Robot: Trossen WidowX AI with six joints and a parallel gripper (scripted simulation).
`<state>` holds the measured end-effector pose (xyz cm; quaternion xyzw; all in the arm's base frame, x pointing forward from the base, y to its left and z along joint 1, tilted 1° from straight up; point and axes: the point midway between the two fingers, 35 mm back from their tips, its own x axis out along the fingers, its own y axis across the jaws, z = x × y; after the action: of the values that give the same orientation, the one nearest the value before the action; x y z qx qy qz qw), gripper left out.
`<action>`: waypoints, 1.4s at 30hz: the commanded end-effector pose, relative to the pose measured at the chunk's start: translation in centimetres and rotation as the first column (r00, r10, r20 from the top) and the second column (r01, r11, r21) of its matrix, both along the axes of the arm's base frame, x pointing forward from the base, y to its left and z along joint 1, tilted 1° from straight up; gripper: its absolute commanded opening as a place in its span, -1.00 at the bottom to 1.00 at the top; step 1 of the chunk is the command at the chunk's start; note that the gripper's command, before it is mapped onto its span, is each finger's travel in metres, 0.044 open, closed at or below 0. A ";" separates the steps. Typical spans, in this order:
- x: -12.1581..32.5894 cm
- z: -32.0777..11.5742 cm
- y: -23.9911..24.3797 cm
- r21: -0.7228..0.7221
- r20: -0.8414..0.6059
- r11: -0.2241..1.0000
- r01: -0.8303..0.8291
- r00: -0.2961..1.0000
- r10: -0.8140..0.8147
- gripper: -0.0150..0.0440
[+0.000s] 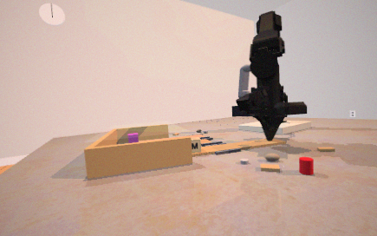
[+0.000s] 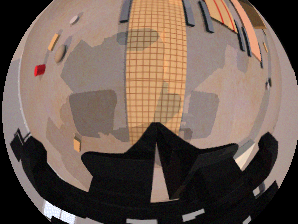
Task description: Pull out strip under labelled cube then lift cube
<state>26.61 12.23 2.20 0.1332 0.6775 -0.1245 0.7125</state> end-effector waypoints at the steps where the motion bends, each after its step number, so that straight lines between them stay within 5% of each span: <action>1: -1.2 -0.5 0.1 -0.007 -0.022 1.000 -0.001 1.000 0.000 -0.49; 16: -3.1 -0.6 0.8 -0.006 -0.023 1.000 -0.001 1.000 0.000 -0.49; 25: -2.3 4.1 0.9 -0.006 -0.022 1.000 -0.001 1.000 0.000 -0.49; 29: -0.3 4.1 0.3 -0.003 -0.021 0.992 0.126 0.992 -0.126 -0.14; 42: 4.1 4.7 -1.3 -0.004 -0.017 0.991 0.134 0.991 -0.134 1.00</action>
<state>29.63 11.30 6.68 0.1766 0.6730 -0.1752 0.6966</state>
